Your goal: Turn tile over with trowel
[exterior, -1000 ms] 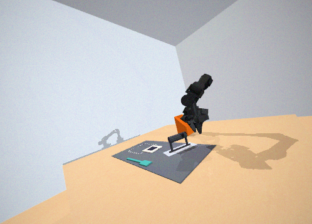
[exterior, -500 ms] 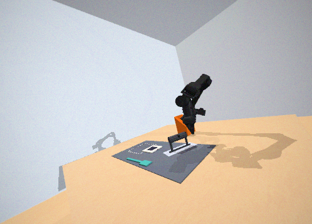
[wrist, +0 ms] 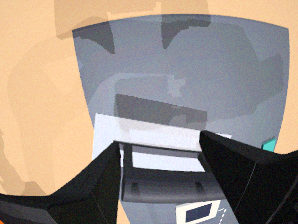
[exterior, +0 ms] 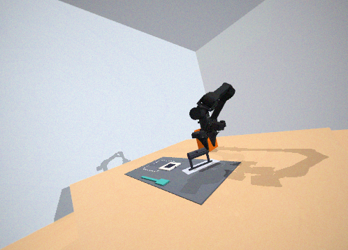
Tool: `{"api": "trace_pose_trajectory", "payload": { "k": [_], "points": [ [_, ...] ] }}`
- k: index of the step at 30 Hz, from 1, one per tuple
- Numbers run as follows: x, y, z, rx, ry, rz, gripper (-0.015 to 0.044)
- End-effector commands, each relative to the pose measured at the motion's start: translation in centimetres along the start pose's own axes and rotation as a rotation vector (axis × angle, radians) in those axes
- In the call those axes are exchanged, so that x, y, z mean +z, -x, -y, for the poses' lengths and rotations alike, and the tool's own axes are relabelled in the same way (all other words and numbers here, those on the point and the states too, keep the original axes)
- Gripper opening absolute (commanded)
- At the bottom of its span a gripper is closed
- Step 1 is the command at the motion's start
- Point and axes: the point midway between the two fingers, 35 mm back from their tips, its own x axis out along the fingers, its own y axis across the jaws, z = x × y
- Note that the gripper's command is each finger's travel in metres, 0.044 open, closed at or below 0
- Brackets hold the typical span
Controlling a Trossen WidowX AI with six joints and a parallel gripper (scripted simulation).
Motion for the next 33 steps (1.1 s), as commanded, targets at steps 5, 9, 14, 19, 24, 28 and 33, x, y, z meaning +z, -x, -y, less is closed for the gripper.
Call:
{"api": "trace_pose_trajectory", "payload": {
  "k": [5,9,14,19,24,28,33],
  "points": [
    [-1.2,0.1,0.5,0.008,-0.276,0.0,0.027],
    [-1.7,0.2,0.7,0.008,-0.415,-0.001,0.027],
    [-2.4,0.3,0.9,0.008,-0.588,-0.002,0.027],
    [-3.1,0.5,1.2,0.008,-0.761,-0.004,0.027],
    [-3.8,0.6,1.4,0.008,-0.935,-0.004,0.027],
    [-4.3,0.7,1.5,0.009,-1.073,-0.005,0.027],
    [-5.0,0.9,1.7,0.009,-1.246,-0.005,0.027]
  ]
}}
